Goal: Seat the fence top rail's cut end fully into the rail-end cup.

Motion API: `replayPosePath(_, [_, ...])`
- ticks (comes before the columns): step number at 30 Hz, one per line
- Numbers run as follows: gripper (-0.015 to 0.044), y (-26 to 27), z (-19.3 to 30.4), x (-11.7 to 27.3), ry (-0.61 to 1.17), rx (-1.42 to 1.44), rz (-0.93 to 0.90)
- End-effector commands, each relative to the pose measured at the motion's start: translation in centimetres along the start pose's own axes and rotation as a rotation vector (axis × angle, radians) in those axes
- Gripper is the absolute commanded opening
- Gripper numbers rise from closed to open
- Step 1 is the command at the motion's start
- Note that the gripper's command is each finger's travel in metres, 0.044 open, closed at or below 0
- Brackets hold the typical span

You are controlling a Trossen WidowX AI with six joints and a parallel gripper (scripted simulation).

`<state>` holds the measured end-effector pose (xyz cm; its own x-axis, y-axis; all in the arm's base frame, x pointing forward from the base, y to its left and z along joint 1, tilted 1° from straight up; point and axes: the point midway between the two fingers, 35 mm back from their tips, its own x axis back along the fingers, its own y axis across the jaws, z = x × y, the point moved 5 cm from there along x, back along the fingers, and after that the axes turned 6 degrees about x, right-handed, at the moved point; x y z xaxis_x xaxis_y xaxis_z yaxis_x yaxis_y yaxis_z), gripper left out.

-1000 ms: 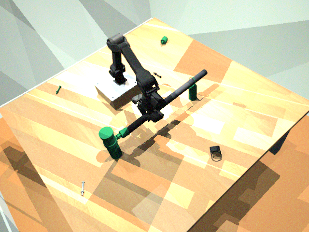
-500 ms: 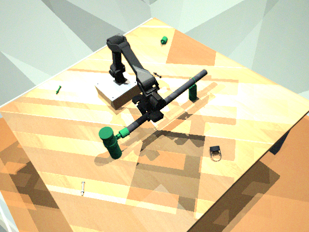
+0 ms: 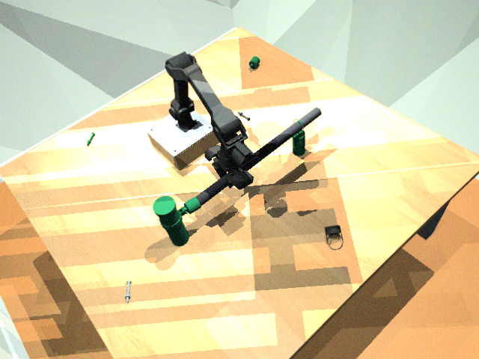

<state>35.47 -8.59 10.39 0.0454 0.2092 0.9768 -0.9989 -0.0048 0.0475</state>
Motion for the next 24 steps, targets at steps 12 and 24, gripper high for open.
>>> replayPosePath(12, [0.0, 0.17, 0.2, 0.67, 0.011, -0.004, 0.005])
replayPosePath(24, [0.0, 0.17, 0.28, 0.81, 0.011, -0.004, 0.005])
